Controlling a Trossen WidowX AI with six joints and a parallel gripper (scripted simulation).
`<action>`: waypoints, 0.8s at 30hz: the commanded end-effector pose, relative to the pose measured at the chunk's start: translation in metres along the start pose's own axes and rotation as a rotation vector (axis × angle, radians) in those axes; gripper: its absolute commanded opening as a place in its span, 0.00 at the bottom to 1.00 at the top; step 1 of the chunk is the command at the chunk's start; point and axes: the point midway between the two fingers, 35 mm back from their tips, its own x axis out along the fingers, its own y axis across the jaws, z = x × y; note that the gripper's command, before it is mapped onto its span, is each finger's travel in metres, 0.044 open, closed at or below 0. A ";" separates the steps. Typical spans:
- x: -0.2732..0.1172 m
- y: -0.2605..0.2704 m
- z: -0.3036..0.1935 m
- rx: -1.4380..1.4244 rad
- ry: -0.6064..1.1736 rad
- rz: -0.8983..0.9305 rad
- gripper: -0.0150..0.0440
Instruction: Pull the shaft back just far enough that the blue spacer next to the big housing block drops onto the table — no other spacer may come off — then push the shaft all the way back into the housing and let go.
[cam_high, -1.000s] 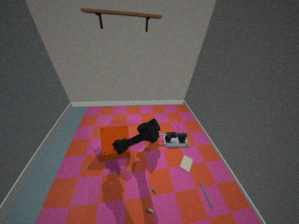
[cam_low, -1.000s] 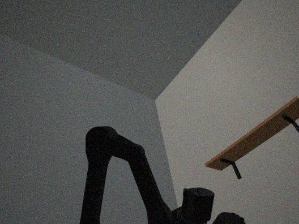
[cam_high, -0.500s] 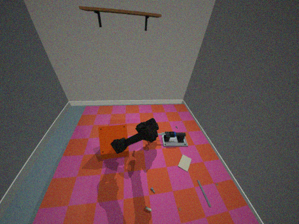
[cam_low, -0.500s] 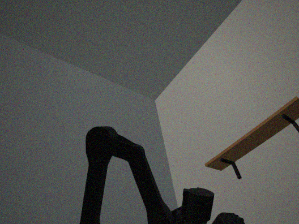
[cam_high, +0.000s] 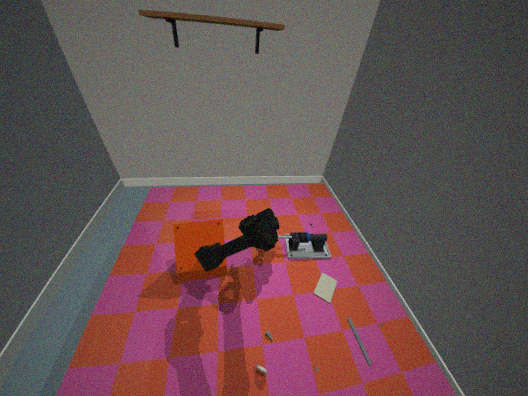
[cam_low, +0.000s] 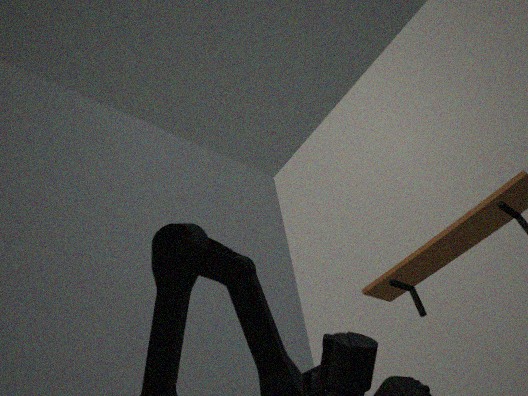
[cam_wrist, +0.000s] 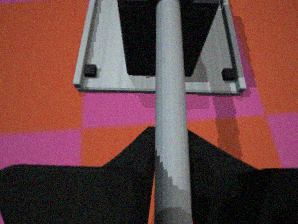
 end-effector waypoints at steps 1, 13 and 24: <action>-0.001 -0.001 -0.001 0.003 0.000 -0.004 0.25; -0.002 -0.001 -0.002 0.002 0.000 -0.004 0.25; -0.002 -0.001 -0.002 0.002 0.000 -0.004 0.25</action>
